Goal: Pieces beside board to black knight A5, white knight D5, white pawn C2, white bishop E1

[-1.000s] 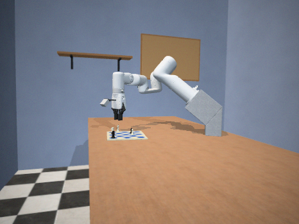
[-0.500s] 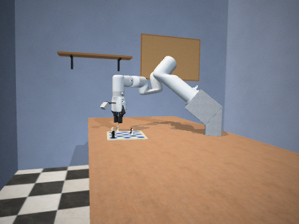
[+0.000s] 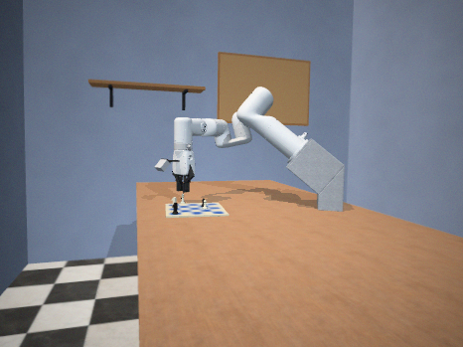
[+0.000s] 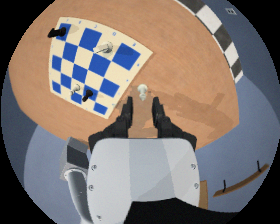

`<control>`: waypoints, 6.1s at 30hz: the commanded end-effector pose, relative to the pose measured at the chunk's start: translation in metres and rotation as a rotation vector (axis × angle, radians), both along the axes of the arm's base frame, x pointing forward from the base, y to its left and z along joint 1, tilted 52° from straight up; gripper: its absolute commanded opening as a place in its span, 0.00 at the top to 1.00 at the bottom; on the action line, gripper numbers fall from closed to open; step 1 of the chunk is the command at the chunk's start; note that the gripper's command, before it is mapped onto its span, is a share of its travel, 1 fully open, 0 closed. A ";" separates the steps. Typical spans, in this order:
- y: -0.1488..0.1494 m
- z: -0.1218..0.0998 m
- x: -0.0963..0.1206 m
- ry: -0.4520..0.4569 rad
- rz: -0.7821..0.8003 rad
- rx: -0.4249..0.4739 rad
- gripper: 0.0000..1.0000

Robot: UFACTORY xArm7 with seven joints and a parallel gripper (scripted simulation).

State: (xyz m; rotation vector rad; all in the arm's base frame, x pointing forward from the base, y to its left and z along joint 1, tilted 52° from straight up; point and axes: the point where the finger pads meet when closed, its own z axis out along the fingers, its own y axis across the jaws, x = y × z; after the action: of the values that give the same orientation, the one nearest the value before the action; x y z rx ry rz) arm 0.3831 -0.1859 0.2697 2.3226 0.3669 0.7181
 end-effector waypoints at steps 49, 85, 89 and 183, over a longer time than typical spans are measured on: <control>0.000 0.001 0.001 -0.002 0.001 -0.002 0.63; 0.000 0.001 0.001 -0.002 0.001 -0.002 0.63; 0.000 0.001 0.001 -0.002 0.001 -0.002 0.63; -0.019 -0.022 0.022 -0.002 0.001 -0.002 1.00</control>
State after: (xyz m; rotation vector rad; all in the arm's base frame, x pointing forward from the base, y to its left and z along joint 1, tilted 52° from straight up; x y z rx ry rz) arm 0.4054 -0.2055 0.2468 2.3226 0.3666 0.7180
